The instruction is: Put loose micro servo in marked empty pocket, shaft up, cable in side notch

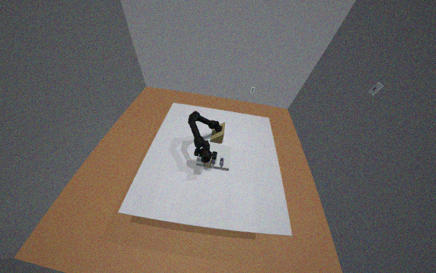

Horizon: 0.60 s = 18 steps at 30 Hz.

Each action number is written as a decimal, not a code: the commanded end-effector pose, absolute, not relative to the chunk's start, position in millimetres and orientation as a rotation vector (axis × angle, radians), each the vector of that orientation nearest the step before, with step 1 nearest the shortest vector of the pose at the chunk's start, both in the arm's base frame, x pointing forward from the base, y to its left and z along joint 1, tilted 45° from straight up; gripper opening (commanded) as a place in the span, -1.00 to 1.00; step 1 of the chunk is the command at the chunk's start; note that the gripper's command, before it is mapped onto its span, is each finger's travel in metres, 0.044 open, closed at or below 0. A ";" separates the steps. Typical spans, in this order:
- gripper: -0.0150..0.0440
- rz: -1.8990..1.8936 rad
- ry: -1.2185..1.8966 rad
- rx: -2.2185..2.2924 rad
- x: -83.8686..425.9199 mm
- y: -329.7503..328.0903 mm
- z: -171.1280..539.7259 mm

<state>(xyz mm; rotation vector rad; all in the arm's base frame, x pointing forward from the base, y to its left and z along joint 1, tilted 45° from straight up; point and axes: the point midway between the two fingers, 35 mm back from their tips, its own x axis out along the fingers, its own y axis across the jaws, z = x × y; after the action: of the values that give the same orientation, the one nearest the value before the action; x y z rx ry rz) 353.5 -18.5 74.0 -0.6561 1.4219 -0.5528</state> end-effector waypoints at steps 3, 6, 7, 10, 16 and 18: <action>-0.49 -0.549 1.422 -0.668 353.7 -21.9 69.8; -0.49 -0.549 1.422 -0.668 354.0 -24.0 67.7; -0.49 -0.549 1.422 -0.668 354.1 -24.7 67.0; -0.49 -0.550 1.422 -0.668 354.3 -26.9 64.9; -0.49 -0.550 1.422 -0.669 354.8 -31.1 60.7; -0.49 -0.550 1.422 -0.669 355.0 -32.6 59.3</action>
<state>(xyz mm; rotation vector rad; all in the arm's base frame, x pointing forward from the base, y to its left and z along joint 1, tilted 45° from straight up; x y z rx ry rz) 355.0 -31.3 61.3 -0.6562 1.4214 -0.5535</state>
